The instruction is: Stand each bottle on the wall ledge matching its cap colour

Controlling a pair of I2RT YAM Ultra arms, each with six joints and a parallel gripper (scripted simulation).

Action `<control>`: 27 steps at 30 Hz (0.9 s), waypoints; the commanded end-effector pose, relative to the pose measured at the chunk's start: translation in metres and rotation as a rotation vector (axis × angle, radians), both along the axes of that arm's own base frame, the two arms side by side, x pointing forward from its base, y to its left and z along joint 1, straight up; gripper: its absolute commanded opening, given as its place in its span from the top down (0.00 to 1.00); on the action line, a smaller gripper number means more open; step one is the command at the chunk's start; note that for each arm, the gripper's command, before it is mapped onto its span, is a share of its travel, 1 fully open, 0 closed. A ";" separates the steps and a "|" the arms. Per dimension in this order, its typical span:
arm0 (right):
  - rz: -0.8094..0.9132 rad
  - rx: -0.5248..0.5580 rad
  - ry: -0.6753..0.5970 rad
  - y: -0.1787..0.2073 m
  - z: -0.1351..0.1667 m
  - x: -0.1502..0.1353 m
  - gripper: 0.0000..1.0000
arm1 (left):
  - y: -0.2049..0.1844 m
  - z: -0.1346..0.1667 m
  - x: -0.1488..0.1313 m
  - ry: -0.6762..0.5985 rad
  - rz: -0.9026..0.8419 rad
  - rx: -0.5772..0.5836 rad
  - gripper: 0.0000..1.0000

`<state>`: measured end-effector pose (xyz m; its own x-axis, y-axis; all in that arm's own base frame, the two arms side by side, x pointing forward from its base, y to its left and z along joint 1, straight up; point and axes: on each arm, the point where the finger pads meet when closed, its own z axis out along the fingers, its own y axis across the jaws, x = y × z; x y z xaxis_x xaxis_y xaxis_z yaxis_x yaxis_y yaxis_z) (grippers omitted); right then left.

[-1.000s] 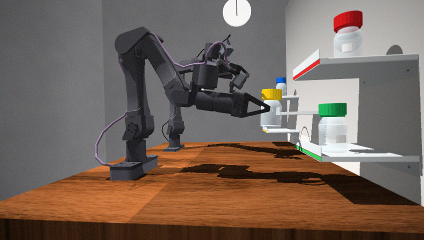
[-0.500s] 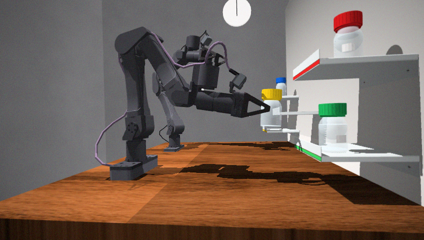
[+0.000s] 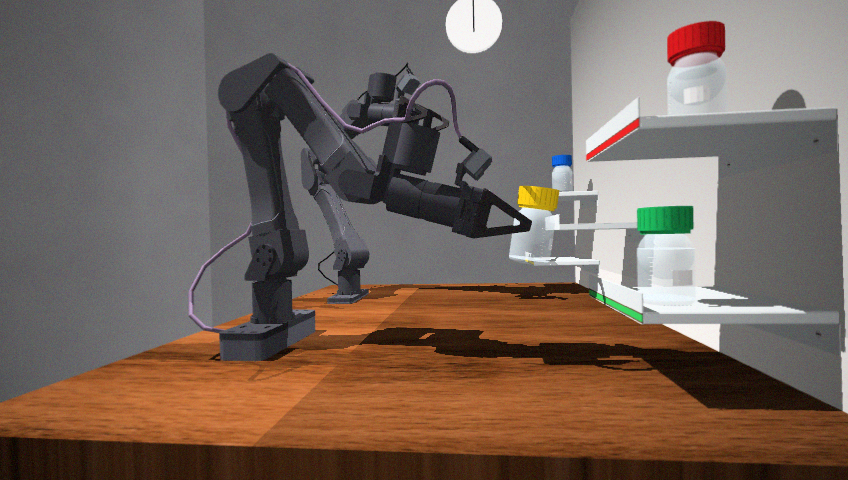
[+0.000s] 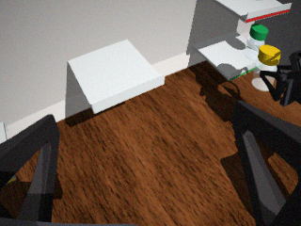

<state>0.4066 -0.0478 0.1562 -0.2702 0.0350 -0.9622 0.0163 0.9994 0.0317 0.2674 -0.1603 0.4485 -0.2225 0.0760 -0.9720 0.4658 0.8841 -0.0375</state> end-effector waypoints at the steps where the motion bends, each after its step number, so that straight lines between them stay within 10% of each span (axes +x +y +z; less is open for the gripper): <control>1: -0.073 -0.019 -0.075 -0.014 0.070 0.009 0.50 | 0.006 0.004 -0.004 -0.004 0.006 -0.005 0.00; 5: -0.155 -0.037 -0.148 0.016 0.113 0.012 0.50 | 0.006 0.004 -0.004 -0.004 0.006 -0.005 0.00; 27: -0.032 -0.024 -0.105 0.277 0.116 0.033 0.50 | 0.006 0.004 -0.004 -0.004 0.006 -0.005 0.00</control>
